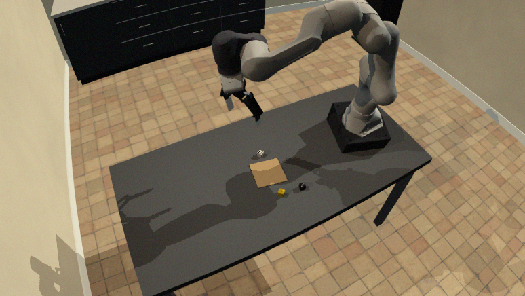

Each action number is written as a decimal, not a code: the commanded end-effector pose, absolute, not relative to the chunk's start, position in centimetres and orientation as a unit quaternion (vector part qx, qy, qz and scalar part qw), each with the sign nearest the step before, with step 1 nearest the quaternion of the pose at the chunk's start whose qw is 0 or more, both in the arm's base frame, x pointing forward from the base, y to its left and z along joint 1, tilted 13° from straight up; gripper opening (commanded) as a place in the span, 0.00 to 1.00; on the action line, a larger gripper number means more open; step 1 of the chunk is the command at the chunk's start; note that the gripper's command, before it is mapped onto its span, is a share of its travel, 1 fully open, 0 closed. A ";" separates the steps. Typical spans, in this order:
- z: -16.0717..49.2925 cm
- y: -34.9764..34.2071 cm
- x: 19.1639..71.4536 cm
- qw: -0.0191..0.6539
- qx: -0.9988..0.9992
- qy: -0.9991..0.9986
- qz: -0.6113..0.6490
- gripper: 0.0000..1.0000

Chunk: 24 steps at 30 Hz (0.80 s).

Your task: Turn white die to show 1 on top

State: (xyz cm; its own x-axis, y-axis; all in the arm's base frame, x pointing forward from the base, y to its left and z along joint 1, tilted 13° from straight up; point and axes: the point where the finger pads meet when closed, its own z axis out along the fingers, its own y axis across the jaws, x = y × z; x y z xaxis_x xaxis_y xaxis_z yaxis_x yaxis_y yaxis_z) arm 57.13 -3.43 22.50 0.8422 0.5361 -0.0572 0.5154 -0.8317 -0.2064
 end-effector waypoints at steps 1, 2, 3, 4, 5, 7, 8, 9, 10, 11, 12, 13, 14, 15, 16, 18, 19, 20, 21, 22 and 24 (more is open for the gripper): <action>17.9 -3.1 57.1 0.105 -0.966 -0.235 0.026 1.00; 16.1 -2.9 56.6 0.110 -0.970 -0.218 0.017 1.00; 14.2 -2.9 55.9 0.114 -0.973 -0.198 0.009 1.00; 12.7 -3.0 55.3 0.116 -0.976 -0.182 0.002 1.00; 12.4 -3.0 55.1 0.117 -0.977 -0.178 0.001 1.00; 10.7 -3.2 54.2 0.118 -0.981 -0.157 -0.006 1.00; 9.9 -3.3 53.7 0.118 -0.982 -0.147 -0.009 1.00; 9.9 -3.3 53.7 0.118 -0.982 -0.147 -0.009 1.00; 9.9 -3.3 53.7 0.118 -0.982 -0.147 -0.009 1.00; 9.2 -3.4 53.2 0.118 -0.983 -0.137 -0.012 1.00; 7.9 -3.7 52.3 0.117 -0.986 -0.119 -0.017 1.00; 6.8 -3.9 51.4 0.115 -0.988 -0.104 -0.021 1.00; 6.0 -4.2 50.7 0.113 -0.989 -0.092 -0.023 1.00; 5.5 -4.3 50.2 0.112 -0.990 -0.084 -0.025 1.00; 5.2 -4.4 49.9 0.111 -0.990 -0.079 -0.026 1.00; 5.1 -4.5 49.8 0.111 -0.991 -0.077 -0.026 1.00; 5.1 -4.5 49.8 0.111 -0.991 -0.077 -0.026 1.00; 5.1 -4.5 49.8 0.111 -0.991 -0.077 -0.026 1.00; 5.1 -4.5 49.8 0.111 -0.991 -0.077 -0.026 1.00; 5.1 -4.5 49.8 0.111 -0.991 -0.077 -0.026 1.00; 5.1 -4.5 49.8 0.111 -0.991 -0.077 -0.026 1.00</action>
